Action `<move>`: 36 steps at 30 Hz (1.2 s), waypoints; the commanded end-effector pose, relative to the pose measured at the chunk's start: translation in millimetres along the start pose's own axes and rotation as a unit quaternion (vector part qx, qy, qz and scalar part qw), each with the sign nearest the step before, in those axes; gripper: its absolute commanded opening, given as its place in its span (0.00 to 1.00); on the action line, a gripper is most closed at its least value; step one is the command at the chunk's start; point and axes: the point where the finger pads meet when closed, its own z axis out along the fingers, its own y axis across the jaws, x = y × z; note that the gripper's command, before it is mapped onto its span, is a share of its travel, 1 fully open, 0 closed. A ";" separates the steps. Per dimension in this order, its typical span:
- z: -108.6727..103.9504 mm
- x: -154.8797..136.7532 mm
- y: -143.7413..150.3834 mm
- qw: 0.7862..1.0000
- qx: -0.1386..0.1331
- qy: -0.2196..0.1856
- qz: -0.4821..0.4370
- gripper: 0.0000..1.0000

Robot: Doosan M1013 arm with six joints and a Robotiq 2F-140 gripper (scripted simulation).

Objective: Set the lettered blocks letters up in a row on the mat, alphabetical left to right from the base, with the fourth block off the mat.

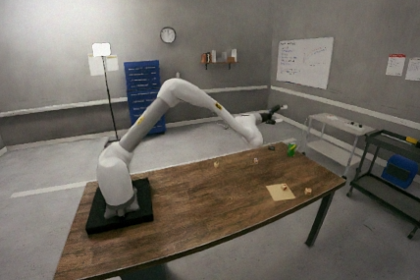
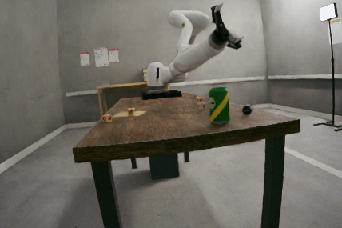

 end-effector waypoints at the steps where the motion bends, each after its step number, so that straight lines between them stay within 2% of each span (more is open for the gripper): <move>1: -2.8 -21.2 32.8 0.999 -0.017 -0.033 0.008 1.00; 5: -12.7 -60.9 79.9 0.995 -0.038 -0.091 0.021 1.00; 7: -12.7 -60.9 79.9 0.995 -0.038 -0.091 0.021 1.00; 9: -24.8 -92.6 112.1 0.989 -0.050 -0.137 0.030 1.00; 11: -27.7 -99.1 118.2 0.987 -0.052 -0.147 0.032 1.00; 12: -36.5 -116.9 134.1 0.983 -0.056 -0.174 0.038 1.00; 18: -70.3 -170.2 174.6 0.964 -0.060 -0.255 0.054 1.00; 20: -74.8 -176.1 178.5 0.961 -0.059 -0.265 0.056 1.00; 21: -90.5 -195.1 190.1 0.952 -0.056 -0.295 0.062 1.00; 22: -97.1 -202.3 194.2 0.948 -0.055 -0.307 0.065 1.00; 24: -97.1 -202.3 194.2 0.948 -0.055 -0.307 0.065 1.00; 25: -117.5 -222.9 204.7 0.936 -0.048 -0.342 0.072 1.00; 33: -182.4 -271.5 222.2 0.895 -0.013 -0.435 0.096 1.00; 34: -182.4 -271.5 222.2 0.895 -0.013 -0.435 0.096 1.00; 35: -201.6 -281.9 224.2 0.883 0.000 -0.458 0.103 1.00; 36: -209.9 -285.9 224.6 0.878 0.006 -0.467 0.106 1.00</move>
